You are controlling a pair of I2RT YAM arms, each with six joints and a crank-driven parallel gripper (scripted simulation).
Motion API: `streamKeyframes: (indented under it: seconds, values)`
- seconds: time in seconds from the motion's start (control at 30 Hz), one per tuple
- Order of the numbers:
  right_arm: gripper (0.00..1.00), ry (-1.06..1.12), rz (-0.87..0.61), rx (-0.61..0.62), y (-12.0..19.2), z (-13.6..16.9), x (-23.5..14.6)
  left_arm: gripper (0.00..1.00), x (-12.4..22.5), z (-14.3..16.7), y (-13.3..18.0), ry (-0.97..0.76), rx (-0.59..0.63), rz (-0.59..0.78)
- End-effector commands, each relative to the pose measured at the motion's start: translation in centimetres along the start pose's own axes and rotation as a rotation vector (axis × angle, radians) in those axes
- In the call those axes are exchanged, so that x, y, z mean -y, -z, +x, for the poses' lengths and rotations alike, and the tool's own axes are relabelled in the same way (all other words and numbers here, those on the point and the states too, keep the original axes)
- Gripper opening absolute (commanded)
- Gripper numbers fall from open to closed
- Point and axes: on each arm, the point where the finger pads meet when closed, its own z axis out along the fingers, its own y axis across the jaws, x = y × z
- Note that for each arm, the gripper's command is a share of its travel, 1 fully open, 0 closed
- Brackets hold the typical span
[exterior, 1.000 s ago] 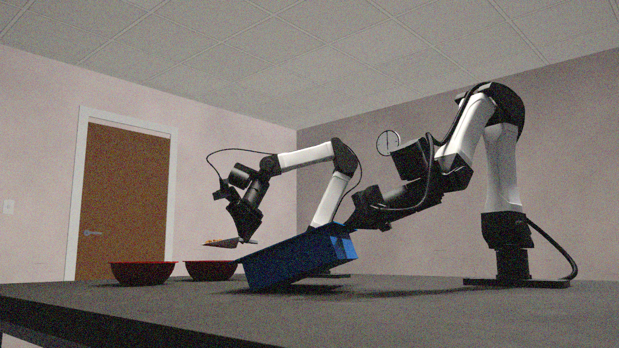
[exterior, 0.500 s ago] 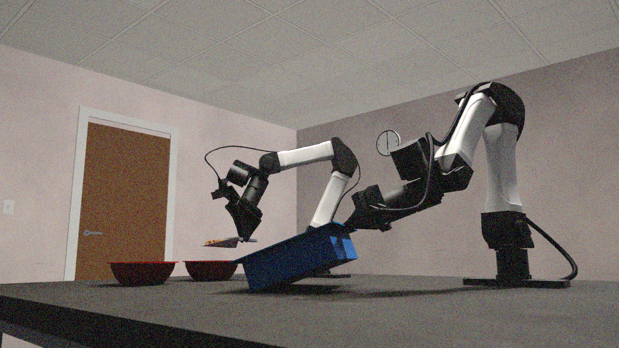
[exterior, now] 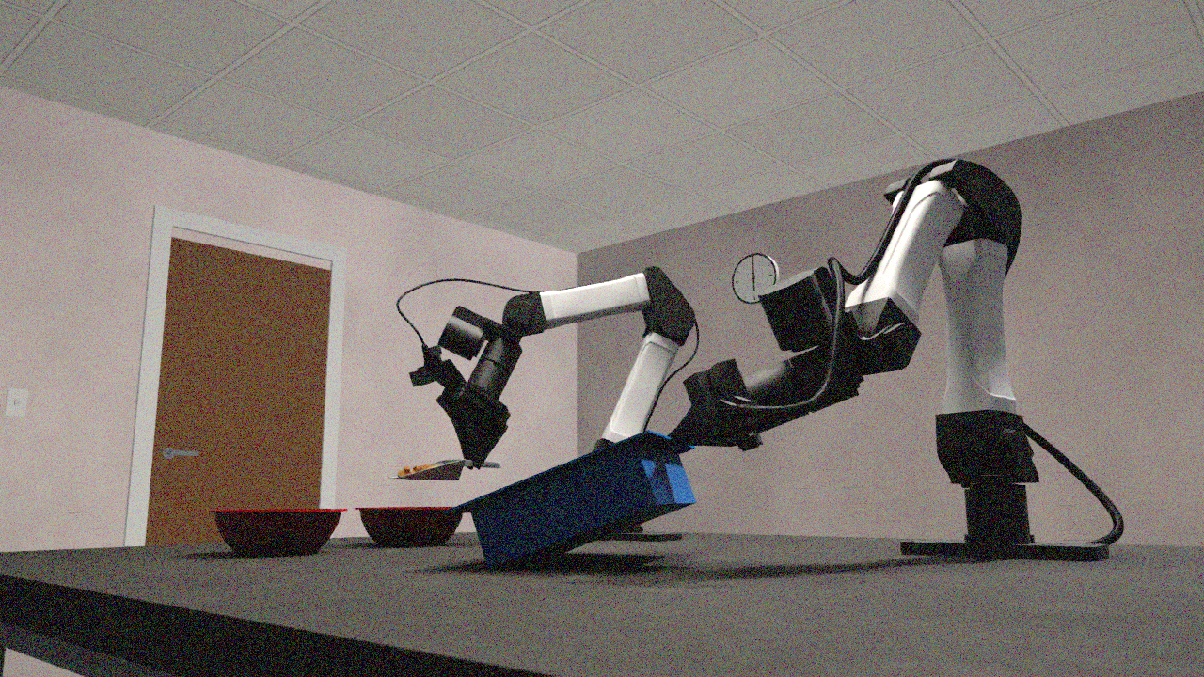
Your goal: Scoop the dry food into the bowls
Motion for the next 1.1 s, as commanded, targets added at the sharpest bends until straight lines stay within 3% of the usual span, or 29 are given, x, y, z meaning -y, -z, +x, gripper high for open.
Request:
streamKeyframes:
  seconds: [0.0, 1.07]
  values:
    - [0.00, -0.008, 0.035, 0.030, 0.8, -1.1, 0.8, 0.00, 3.6, -0.7, 0.3, -0.102, 0.015, 0.090]
    - [0.00, 0.185, 0.014, -0.036, 0.8, -2.0, 1.7, 0.00, 3.6, -0.7, 0.3, -0.102, 0.015, 0.090]
